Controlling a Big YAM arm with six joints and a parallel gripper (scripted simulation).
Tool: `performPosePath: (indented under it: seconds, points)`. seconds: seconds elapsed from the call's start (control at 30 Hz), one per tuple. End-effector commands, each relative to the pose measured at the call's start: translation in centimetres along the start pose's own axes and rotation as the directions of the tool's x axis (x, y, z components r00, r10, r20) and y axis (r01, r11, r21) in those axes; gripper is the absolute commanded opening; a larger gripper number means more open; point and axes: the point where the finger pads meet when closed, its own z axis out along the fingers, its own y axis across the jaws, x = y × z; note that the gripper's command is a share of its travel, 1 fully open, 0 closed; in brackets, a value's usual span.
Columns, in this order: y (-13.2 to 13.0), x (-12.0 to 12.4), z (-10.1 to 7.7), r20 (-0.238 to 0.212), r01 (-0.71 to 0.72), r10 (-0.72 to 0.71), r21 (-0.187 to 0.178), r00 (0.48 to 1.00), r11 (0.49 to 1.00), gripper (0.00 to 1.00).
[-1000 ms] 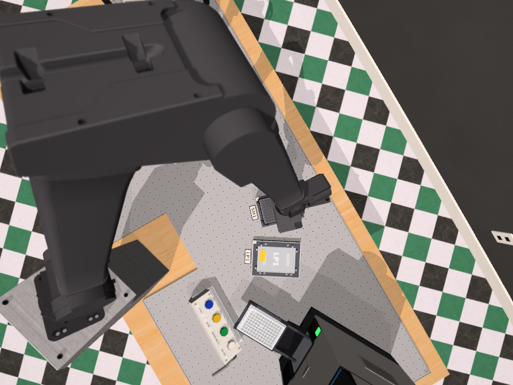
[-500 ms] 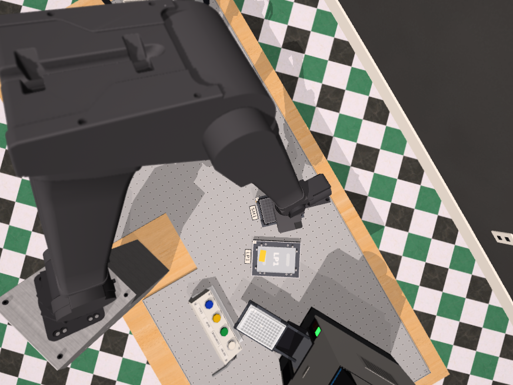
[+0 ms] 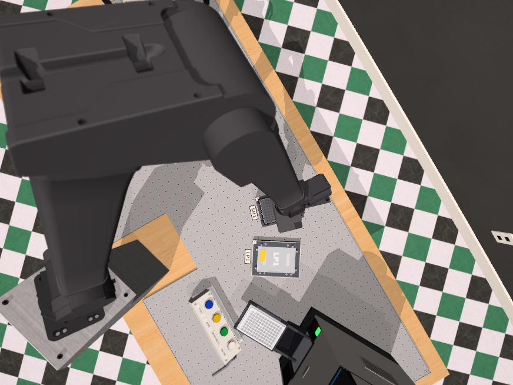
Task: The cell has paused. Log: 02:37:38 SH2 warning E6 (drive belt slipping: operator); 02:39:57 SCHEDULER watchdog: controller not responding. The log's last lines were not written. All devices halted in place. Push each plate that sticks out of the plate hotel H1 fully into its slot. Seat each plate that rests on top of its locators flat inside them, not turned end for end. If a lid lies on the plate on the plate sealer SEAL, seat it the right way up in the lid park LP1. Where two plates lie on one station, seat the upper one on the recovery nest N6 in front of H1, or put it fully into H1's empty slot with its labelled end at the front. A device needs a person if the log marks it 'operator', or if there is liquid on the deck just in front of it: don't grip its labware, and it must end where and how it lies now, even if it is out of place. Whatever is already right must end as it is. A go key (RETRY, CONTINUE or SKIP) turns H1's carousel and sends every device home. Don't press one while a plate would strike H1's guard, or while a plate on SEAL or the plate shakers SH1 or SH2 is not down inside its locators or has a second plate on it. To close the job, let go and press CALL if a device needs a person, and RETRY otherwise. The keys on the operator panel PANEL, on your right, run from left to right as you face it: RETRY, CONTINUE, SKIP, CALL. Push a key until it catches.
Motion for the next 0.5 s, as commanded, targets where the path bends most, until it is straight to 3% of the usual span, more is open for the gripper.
performPosePath:
  seconds: [0.0,0.1,0.13,0.2,0.23,0.47]
  points:
    - [0.0,-0.4,-0.3,0.007,0.004,-0.004,0.000,1.000,1.000,1.00]
    - [0.0,-0.4,-0.3,0.007,0.004,-0.004,0.000,1.000,1.000,1.00]
    - [-0.8,-0.5,-1.2,0.030,0.008,-0.008,0.000,1.000,1.000,1.00]
    - [-0.8,-0.5,-1.2,0.030,0.008,-0.008,0.000,1.000,1.000,1.00]
    - [-1.0,0.0,-1.5,0.008,0.004,-0.004,0.007,1.000,1.000,1.00]
    - [-1.1,0.0,-3.3,0.010,0.004,-0.004,0.005,1.000,1.000,1.00]
